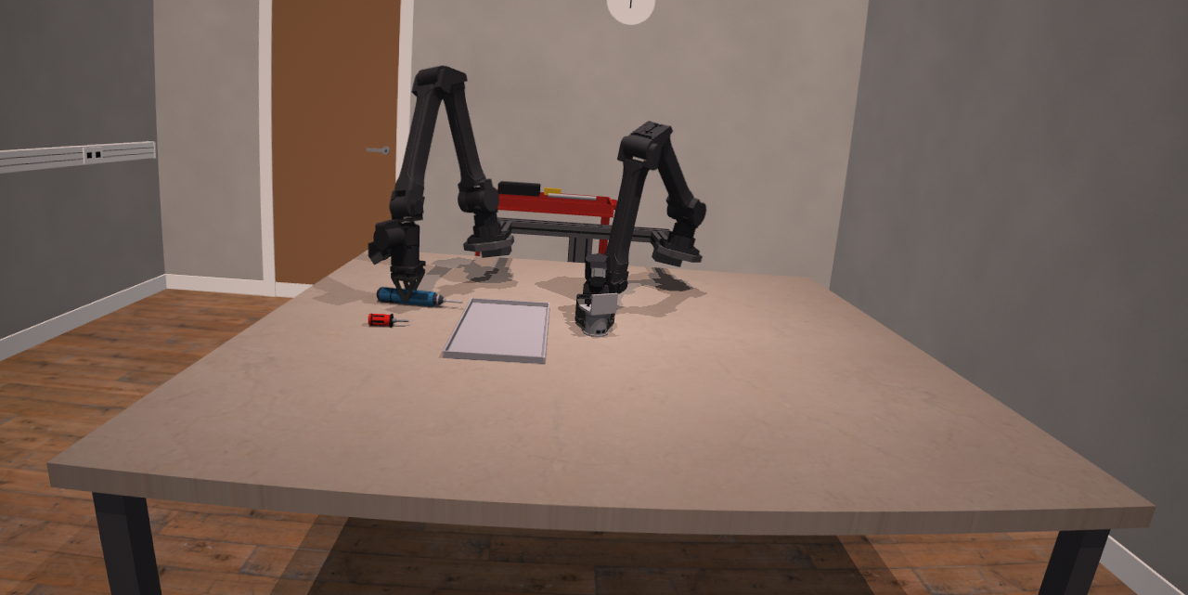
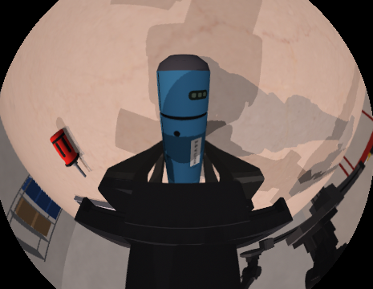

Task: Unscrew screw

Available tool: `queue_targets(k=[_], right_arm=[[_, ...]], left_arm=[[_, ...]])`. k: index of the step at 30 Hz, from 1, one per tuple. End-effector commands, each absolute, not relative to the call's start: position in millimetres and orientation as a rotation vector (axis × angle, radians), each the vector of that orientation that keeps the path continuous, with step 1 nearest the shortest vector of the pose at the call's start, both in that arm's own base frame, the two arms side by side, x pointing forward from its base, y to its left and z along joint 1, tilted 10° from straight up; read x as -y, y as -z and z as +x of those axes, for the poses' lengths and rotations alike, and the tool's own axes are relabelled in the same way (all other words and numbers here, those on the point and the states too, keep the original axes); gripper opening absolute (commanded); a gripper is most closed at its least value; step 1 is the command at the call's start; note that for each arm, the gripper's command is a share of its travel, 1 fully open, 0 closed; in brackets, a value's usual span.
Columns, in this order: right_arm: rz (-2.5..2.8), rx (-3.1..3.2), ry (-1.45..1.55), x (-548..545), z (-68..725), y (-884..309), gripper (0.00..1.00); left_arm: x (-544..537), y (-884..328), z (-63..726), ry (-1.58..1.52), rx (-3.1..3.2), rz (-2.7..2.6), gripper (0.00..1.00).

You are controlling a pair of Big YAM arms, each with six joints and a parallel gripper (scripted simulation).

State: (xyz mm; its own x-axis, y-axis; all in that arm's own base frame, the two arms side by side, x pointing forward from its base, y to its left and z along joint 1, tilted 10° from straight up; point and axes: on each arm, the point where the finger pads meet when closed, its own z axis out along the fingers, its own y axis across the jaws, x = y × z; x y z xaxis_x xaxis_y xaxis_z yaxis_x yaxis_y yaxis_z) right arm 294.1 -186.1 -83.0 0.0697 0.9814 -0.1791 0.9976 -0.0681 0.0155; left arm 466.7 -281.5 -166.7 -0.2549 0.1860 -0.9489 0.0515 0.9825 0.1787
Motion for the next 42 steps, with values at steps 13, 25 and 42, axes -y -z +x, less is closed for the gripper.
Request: queue_targets(k=[13,25,42], right_arm=[[2.179,-2.041,0.171,190,302,79,0.42],[2.179,-2.041,0.171,190,302,79,0.42],[2.172,-2.021,0.158,188,310,50,0.42]], left_arm=[[286,162,471,-0.120,-1.814,0.167,0.59],[286,162,471,-0.120,-1.814,0.167,0.59],[286,162,471,-0.120,-1.814,0.167,0.59]])
